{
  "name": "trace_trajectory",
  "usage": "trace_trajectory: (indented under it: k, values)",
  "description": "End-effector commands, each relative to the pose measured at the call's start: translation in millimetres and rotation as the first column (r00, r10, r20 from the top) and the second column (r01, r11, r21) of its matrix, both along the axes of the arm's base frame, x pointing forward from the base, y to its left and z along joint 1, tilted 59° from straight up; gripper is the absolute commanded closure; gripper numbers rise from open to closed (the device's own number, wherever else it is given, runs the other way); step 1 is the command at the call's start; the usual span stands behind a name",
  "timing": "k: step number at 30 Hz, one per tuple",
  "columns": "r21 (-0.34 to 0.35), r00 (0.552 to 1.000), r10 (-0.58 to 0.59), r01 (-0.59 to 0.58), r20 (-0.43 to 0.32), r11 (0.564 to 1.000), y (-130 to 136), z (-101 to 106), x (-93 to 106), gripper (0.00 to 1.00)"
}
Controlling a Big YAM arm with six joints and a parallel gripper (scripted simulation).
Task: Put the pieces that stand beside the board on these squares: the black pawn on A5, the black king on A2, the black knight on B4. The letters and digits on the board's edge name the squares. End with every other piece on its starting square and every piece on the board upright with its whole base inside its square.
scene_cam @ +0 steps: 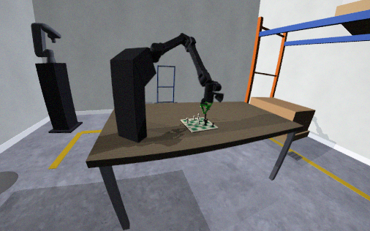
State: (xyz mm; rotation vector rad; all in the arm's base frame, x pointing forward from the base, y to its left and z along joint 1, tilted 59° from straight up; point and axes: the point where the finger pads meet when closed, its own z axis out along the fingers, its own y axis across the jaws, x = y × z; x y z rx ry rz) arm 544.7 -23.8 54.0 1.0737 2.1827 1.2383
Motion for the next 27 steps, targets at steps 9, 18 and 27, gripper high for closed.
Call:
trace_trajectory:
  k: [9,18,27]
  values:
    - [-0.008,1.0,-0.009,0.009,0.013,1.0,-7.2,9.0,-0.6,0.0]
    - [-0.009,1.0,-0.021,0.021,0.014,1.0,-17.0,11.7,-7.0,0.0]
    - [-0.009,1.0,-0.02,0.02,0.015,1.0,-35.3,30.4,-31.0,0.0]
